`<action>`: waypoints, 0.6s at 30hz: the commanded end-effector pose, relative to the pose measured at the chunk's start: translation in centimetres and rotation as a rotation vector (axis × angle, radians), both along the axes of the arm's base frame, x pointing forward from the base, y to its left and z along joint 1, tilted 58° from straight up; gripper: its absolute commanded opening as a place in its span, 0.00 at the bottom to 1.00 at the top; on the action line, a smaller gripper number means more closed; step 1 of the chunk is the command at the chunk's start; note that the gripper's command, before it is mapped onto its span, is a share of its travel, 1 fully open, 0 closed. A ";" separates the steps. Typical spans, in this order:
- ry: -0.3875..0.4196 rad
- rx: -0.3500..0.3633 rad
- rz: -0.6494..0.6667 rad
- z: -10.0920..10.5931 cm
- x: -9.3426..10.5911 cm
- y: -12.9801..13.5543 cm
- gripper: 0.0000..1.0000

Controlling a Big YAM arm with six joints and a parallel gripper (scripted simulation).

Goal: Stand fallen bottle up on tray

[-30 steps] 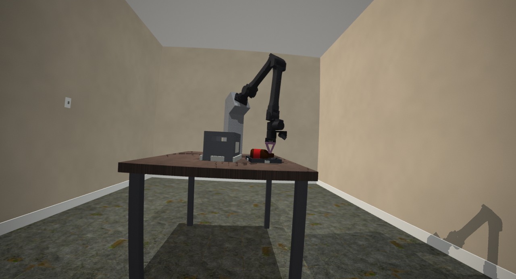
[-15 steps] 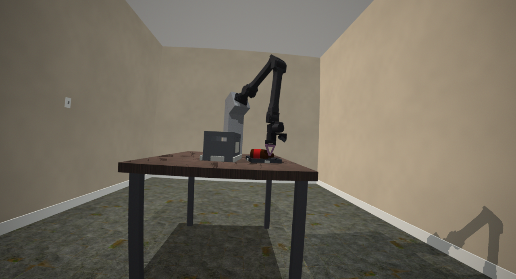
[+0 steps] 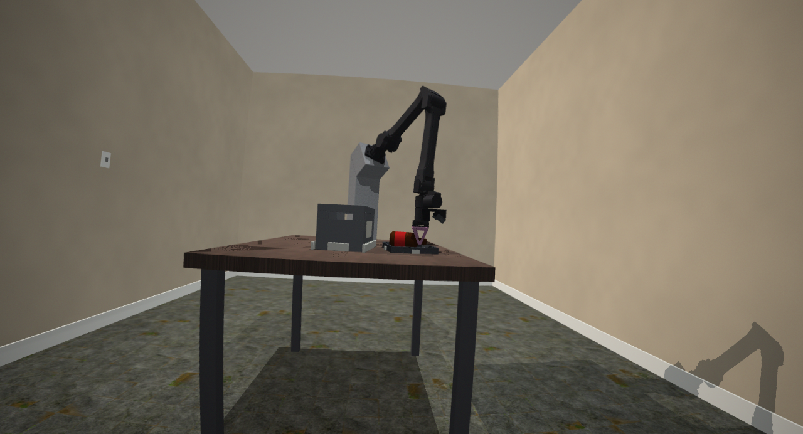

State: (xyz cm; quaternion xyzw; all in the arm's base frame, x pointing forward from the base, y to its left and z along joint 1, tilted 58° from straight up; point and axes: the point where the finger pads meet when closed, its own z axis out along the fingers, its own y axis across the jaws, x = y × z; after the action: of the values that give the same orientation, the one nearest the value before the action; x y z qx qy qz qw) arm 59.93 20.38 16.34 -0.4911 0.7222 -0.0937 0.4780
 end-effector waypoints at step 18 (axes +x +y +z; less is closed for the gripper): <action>-0.002 0.011 0.001 -0.1 0.3 0.8 0.61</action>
State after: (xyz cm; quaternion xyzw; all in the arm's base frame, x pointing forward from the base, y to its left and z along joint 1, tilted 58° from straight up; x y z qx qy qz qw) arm 59.98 20.41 16.29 -0.4911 0.7223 -0.0937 0.4779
